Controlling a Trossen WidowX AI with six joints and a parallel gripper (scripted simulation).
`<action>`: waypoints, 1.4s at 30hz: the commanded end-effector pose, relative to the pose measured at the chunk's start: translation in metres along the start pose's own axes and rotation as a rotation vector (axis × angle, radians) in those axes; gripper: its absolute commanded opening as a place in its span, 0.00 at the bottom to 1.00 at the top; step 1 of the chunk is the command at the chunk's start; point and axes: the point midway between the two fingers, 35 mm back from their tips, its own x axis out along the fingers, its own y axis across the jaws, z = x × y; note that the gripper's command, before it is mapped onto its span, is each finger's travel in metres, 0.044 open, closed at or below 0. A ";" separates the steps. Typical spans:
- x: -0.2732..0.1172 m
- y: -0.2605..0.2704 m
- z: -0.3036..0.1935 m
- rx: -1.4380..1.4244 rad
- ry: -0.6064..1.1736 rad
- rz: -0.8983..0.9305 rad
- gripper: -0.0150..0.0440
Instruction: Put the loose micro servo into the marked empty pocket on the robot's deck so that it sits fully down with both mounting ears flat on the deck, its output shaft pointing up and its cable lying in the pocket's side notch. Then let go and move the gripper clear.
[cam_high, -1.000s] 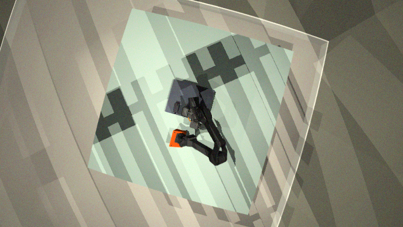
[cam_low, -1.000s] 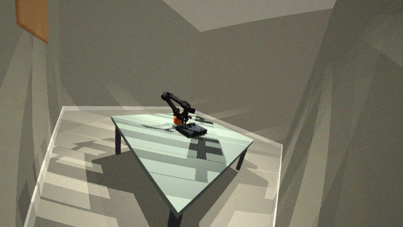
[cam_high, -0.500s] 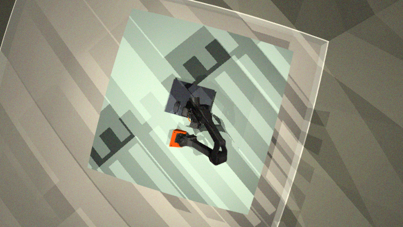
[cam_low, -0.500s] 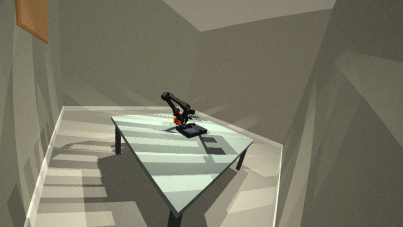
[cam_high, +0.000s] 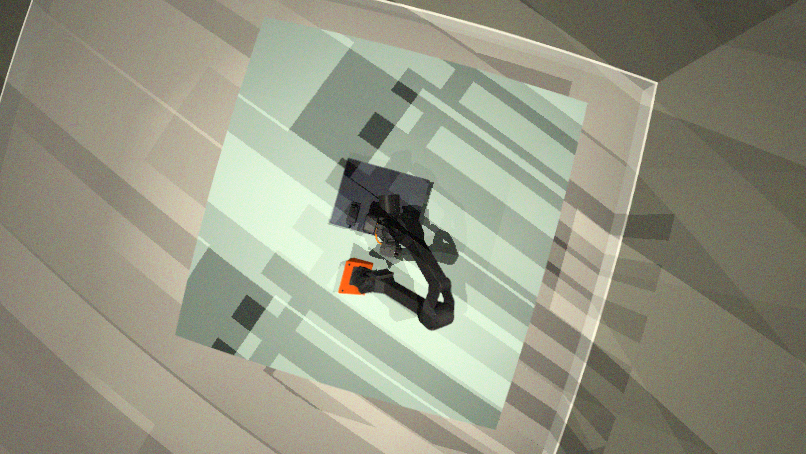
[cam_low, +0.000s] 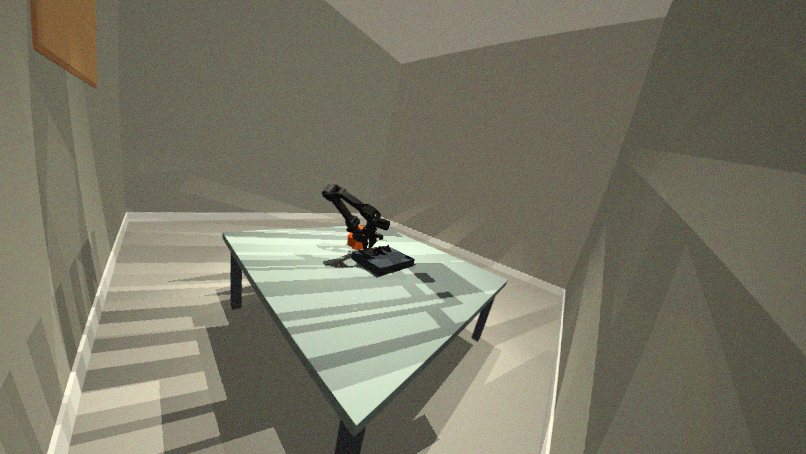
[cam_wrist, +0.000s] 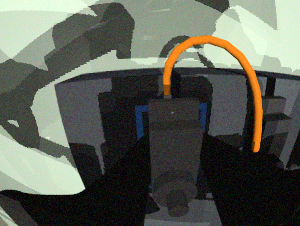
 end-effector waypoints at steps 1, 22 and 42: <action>-0.002 0.000 0.000 -0.001 0.001 0.002 0.57; -0.062 0.001 -0.045 -0.002 0.003 0.002 0.93; -0.131 -0.002 -0.103 -0.096 0.002 0.011 1.00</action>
